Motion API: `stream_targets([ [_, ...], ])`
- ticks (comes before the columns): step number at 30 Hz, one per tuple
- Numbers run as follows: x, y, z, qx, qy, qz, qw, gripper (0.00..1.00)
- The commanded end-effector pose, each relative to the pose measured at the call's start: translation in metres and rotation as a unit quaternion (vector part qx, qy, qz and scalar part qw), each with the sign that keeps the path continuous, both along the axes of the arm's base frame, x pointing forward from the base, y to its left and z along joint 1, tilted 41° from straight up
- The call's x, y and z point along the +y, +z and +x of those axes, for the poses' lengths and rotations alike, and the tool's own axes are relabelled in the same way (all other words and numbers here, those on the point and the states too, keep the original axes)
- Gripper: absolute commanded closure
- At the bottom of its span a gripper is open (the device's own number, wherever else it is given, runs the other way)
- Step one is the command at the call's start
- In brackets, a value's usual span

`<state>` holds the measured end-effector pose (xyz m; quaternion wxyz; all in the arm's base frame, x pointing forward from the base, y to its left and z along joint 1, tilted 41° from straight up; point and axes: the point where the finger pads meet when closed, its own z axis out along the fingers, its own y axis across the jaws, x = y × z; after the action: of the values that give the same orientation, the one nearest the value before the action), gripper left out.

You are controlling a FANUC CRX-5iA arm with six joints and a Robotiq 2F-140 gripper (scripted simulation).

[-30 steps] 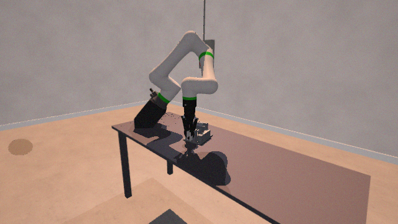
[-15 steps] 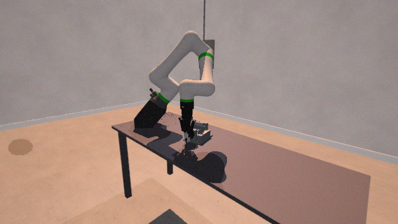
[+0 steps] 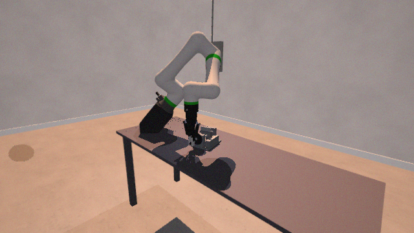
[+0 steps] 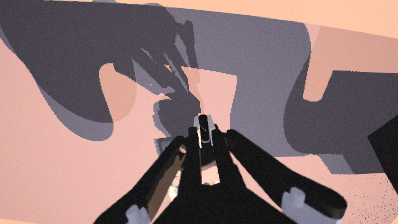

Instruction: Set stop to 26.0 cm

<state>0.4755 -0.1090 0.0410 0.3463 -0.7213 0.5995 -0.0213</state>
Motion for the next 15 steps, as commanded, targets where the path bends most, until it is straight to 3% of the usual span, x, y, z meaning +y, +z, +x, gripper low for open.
stream_targets([
  [1, -0.003, 0.001, -0.006, 0.000, 0.000, 0.000, 1.000, 0.96],
  [15, -0.015, 0.017, -0.023, 0.000, 0.000, 0.000, 1.000, 0.96],
])
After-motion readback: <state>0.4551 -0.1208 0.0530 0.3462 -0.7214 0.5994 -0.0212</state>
